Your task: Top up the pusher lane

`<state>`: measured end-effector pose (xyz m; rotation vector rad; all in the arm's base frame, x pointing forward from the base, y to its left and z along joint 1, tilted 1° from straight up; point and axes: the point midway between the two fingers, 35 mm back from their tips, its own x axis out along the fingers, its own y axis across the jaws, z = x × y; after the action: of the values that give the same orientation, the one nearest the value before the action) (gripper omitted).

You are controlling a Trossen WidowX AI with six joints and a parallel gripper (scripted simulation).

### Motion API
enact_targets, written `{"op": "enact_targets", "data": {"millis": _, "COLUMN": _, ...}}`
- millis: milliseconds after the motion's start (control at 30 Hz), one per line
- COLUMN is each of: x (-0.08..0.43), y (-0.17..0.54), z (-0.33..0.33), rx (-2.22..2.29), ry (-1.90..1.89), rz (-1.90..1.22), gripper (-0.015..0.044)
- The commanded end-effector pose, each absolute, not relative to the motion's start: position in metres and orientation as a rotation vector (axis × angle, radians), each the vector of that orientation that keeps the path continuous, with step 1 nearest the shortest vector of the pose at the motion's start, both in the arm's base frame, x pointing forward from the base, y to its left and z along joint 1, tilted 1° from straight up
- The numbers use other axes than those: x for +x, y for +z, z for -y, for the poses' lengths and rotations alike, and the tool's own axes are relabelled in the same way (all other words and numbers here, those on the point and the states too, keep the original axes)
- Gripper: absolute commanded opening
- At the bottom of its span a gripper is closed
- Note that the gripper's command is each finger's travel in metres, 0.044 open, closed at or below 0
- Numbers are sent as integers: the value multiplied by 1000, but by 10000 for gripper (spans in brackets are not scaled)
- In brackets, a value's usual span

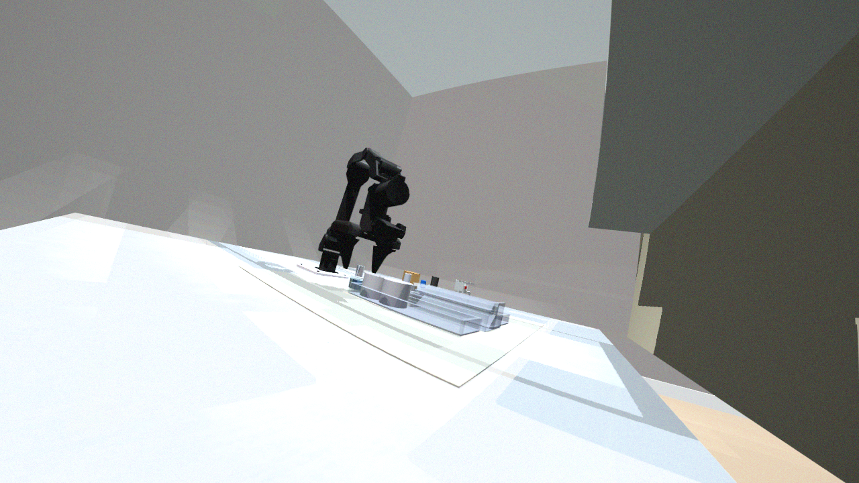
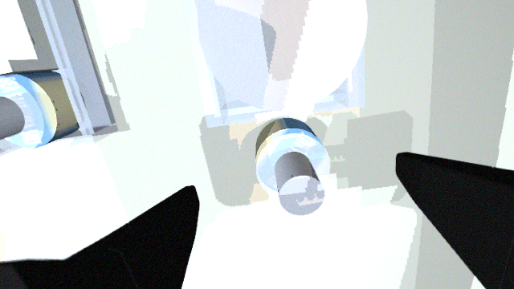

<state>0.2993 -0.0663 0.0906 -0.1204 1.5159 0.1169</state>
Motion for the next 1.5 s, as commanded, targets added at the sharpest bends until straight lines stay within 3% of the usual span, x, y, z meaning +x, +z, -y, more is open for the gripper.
{"op": "enact_targets", "data": {"millis": 0, "x": 299, "y": 85, "z": 67, "rx": -120, "ry": 110, "rz": -1521, "gripper": 440}}
{"op": "enact_targets", "data": {"millis": 467, "x": 300, "y": 64, "z": 67, "rx": -120, "ry": 110, "rz": -1521, "gripper": 440}}
{"op": "enact_targets", "data": {"millis": 800, "x": 300, "y": 64, "z": 67, "rx": -120, "ry": 110, "rz": -1521, "gripper": 177}}
{"op": "enact_targets", "data": {"millis": 1000, "x": 300, "y": 64, "z": 67, "rx": -120, "ry": 110, "rz": -1521, "gripper": 138}}
{"op": "enact_targets", "data": {"millis": 1167, "x": 299, "y": 72, "z": 67, "rx": -128, "ry": 113, "rz": -1520, "gripper": 6}}
{"op": "enact_targets", "data": {"millis": 1467, "x": 297, "y": 116, "z": 67, "rx": -142, "ry": 117, "rz": -1520, "gripper": 0}}
